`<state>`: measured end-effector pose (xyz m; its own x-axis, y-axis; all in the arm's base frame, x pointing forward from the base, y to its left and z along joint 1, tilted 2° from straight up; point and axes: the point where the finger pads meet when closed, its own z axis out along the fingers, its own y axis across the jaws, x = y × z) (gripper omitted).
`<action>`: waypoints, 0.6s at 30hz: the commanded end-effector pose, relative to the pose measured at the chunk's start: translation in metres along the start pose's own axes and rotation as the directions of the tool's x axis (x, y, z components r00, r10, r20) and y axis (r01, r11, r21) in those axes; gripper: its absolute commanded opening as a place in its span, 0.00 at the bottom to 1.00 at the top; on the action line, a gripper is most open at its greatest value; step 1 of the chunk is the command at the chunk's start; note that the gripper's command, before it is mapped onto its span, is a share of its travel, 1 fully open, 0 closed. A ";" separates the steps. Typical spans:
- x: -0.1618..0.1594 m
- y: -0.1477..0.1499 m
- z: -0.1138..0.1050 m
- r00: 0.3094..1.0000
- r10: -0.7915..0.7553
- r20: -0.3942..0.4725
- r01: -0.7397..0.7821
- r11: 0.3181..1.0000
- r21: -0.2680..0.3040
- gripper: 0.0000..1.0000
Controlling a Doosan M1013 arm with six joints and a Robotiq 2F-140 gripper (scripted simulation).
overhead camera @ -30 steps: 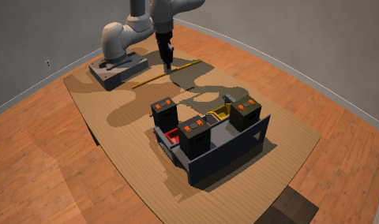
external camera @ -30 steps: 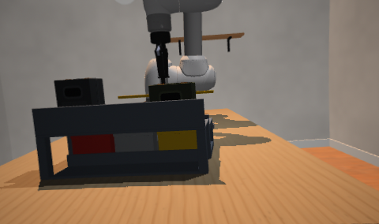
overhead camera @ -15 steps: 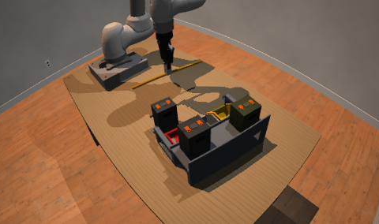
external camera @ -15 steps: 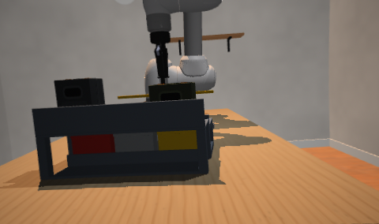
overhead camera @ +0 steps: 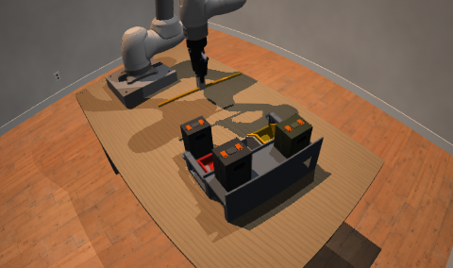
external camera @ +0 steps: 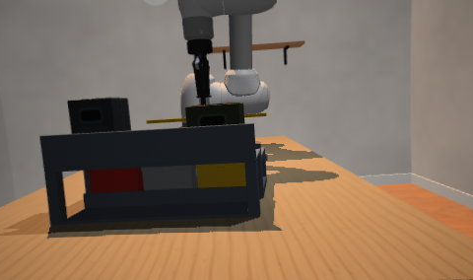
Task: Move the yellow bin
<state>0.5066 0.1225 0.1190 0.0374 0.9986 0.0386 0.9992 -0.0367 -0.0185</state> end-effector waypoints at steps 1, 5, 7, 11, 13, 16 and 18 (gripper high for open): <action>0.000 0.000 0.000 1.000 0.000 0.000 0.000 1.000 0.000 0.00; 0.000 0.000 0.000 1.000 0.000 0.000 0.000 1.000 0.000 0.00; 0.000 0.000 0.000 1.000 0.000 0.000 0.000 1.000 0.000 0.00; 0.000 0.000 0.016 1.000 0.000 0.000 0.000 1.000 0.000 0.00; 0.000 0.000 0.020 1.000 0.000 0.000 0.000 1.000 0.000 0.00; 0.000 0.000 0.020 1.000 0.000 0.000 0.000 1.000 0.000 0.00; 0.000 0.000 0.020 1.000 0.000 0.000 0.000 1.000 0.000 0.00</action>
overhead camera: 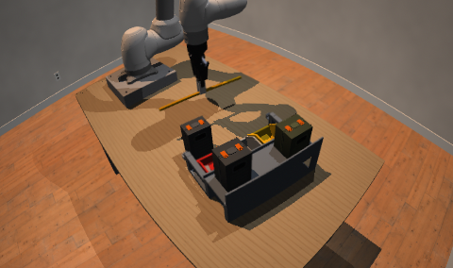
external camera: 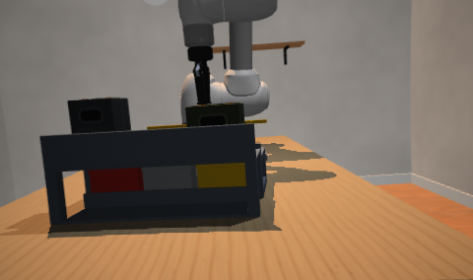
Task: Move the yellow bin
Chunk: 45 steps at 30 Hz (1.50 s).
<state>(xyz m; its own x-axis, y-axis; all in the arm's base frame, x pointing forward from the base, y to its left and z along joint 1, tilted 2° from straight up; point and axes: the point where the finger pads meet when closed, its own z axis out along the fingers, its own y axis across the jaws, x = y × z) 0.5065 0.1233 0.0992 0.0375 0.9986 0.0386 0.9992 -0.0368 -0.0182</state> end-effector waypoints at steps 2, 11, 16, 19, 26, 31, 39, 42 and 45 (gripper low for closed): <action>0.000 0.000 0.000 1.000 0.000 0.000 0.000 1.000 0.000 0.00; 0.000 0.000 0.020 1.000 0.000 0.000 0.000 1.000 0.000 0.00; 0.000 0.000 0.020 1.000 0.000 0.000 0.000 1.000 0.000 0.00; 0.000 0.000 0.020 1.000 0.000 0.000 0.000 1.000 0.000 0.00; 0.000 0.000 0.032 1.000 0.000 0.000 0.000 1.000 0.000 0.00; 0.000 0.000 0.040 1.000 0.000 0.000 0.000 1.000 0.000 0.00; 0.000 0.000 0.040 1.000 0.000 0.000 0.000 1.000 0.000 0.00; 0.000 0.001 0.048 1.000 0.000 0.000 0.000 1.000 0.000 0.00; 0.000 0.001 0.060 1.000 0.000 0.000 0.000 1.000 0.000 0.00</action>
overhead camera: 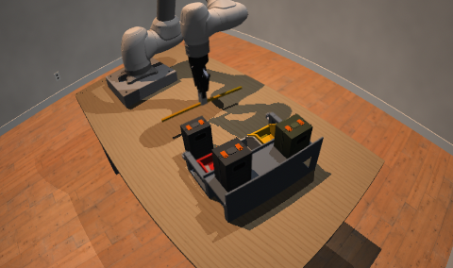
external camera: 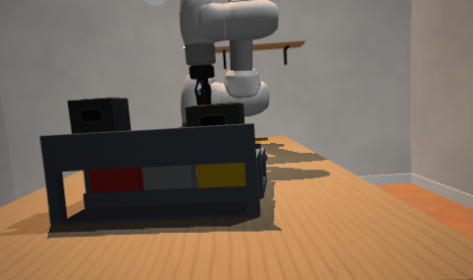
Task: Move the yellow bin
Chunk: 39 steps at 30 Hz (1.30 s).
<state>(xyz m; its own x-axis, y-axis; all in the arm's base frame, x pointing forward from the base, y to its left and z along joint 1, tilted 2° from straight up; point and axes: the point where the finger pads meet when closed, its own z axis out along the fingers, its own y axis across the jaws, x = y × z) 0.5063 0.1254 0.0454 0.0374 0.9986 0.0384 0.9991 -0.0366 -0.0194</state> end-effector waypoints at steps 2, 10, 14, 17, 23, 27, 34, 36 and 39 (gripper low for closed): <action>0.000 0.000 0.006 1.000 0.000 0.000 0.000 1.000 -0.001 0.00; 0.000 0.000 0.006 1.000 0.000 0.000 0.000 1.000 -0.001 0.00; 0.000 0.000 0.014 1.000 0.000 0.000 0.000 1.000 -0.001 0.00; 0.000 0.000 0.026 1.000 0.000 0.000 0.000 1.000 -0.001 0.00; 0.000 0.000 0.026 1.000 0.000 0.000 0.000 1.000 -0.001 0.00; 0.000 0.000 0.026 1.000 0.000 0.000 0.000 1.000 -0.001 0.00; 0.000 0.001 0.046 1.000 0.000 0.000 0.000 1.000 -0.001 0.00; 0.000 0.001 0.046 1.000 0.000 0.000 0.000 1.000 -0.001 0.00; 0.000 0.001 0.046 1.000 0.000 0.000 0.000 1.000 -0.001 0.00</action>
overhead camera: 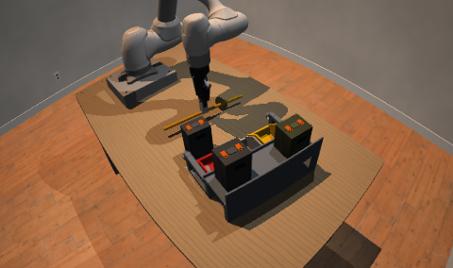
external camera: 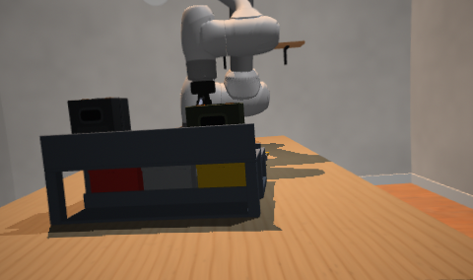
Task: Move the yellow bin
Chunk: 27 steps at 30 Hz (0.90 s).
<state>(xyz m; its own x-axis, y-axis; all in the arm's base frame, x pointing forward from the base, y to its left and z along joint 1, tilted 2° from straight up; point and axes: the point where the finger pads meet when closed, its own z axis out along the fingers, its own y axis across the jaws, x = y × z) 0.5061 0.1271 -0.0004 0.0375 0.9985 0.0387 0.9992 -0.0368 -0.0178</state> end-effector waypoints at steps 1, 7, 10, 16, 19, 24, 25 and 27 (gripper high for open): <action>0.000 0.000 0.000 1.000 0.000 0.000 0.000 1.000 0.001 0.00; 0.000 0.000 0.000 1.000 0.000 0.000 0.000 1.000 0.001 0.00; 0.000 0.000 0.012 1.000 0.000 0.000 0.000 1.000 0.001 0.00; 0.000 0.000 0.020 1.000 0.000 0.000 0.000 1.000 0.001 0.00; 0.000 0.000 0.020 1.000 0.000 0.000 0.000 1.000 0.001 0.00; 0.000 0.000 0.020 1.000 0.000 0.000 0.000 1.000 0.001 0.00; 0.000 0.000 0.022 1.000 0.000 0.000 0.000 1.000 0.001 0.00; 0.000 0.000 0.026 1.000 0.000 0.000 0.000 1.000 0.001 0.00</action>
<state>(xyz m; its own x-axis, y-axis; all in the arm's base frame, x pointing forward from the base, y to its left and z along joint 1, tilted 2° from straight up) 0.5059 0.1281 -0.0238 0.0375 0.9986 0.0385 0.9991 -0.0368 -0.0191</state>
